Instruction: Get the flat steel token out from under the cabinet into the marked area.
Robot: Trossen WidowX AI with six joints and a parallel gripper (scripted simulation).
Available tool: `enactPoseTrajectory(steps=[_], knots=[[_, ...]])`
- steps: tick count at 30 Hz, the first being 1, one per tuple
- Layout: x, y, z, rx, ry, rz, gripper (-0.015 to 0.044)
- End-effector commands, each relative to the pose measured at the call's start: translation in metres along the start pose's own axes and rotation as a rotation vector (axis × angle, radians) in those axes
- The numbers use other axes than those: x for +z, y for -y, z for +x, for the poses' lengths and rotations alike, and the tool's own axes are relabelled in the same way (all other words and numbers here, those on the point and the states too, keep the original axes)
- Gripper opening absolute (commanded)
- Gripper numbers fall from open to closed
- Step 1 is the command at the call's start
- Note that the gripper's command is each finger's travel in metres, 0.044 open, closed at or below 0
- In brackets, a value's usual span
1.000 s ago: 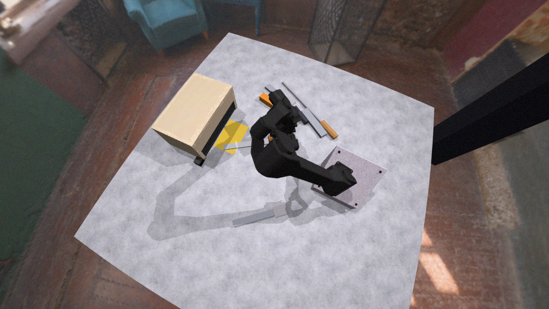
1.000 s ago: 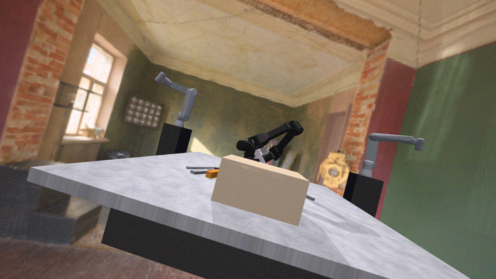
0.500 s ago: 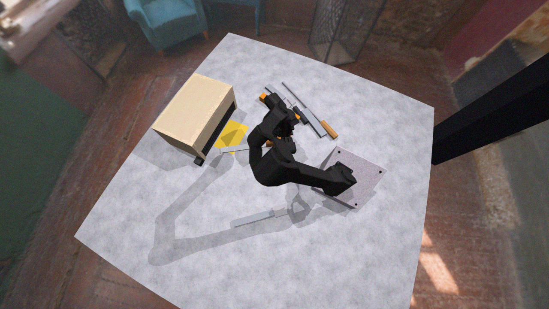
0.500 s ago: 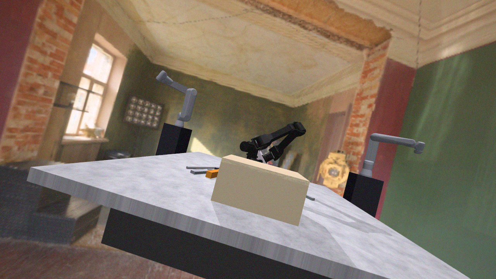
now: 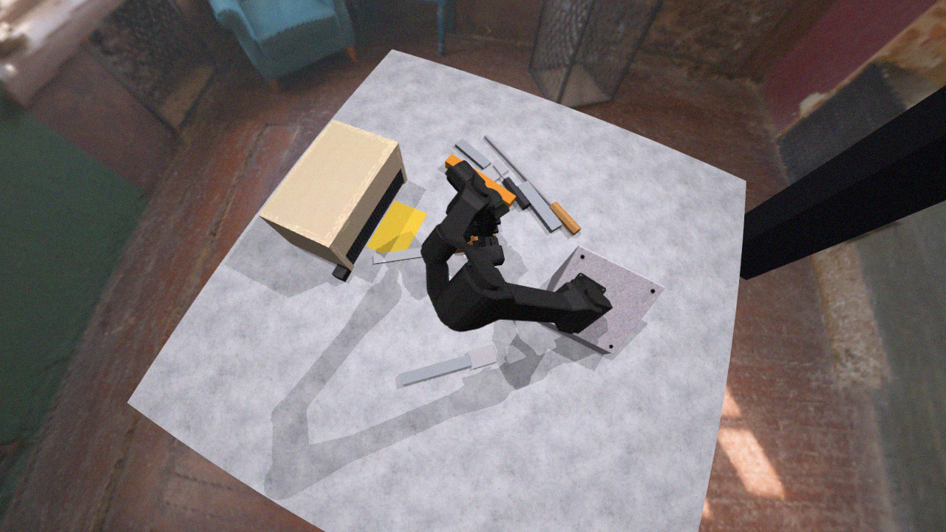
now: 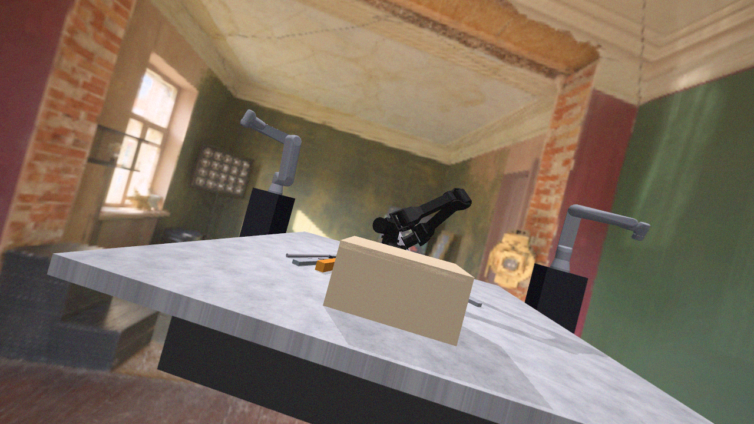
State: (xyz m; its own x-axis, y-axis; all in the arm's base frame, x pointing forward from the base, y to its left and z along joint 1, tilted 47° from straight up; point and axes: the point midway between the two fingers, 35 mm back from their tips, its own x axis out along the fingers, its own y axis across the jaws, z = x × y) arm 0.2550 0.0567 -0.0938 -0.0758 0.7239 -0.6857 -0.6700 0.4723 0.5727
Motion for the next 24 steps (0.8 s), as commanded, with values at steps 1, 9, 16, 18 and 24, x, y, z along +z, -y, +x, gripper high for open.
enactPoseTrajectory(steps=[1,9,16,18,24], knots=[[0.004,-0.005,-0.001,-0.003,0.002,-0.003,0.0],[0.011,-0.011,-0.001,-0.003,0.002,-0.003,0.0],[0.016,-0.017,-0.001,-0.002,0.002,-0.003,0.0],[0.018,-0.019,-0.001,-0.002,0.002,-0.003,0.0],[0.023,-0.024,-0.001,-0.002,0.002,-0.003,0.0]])
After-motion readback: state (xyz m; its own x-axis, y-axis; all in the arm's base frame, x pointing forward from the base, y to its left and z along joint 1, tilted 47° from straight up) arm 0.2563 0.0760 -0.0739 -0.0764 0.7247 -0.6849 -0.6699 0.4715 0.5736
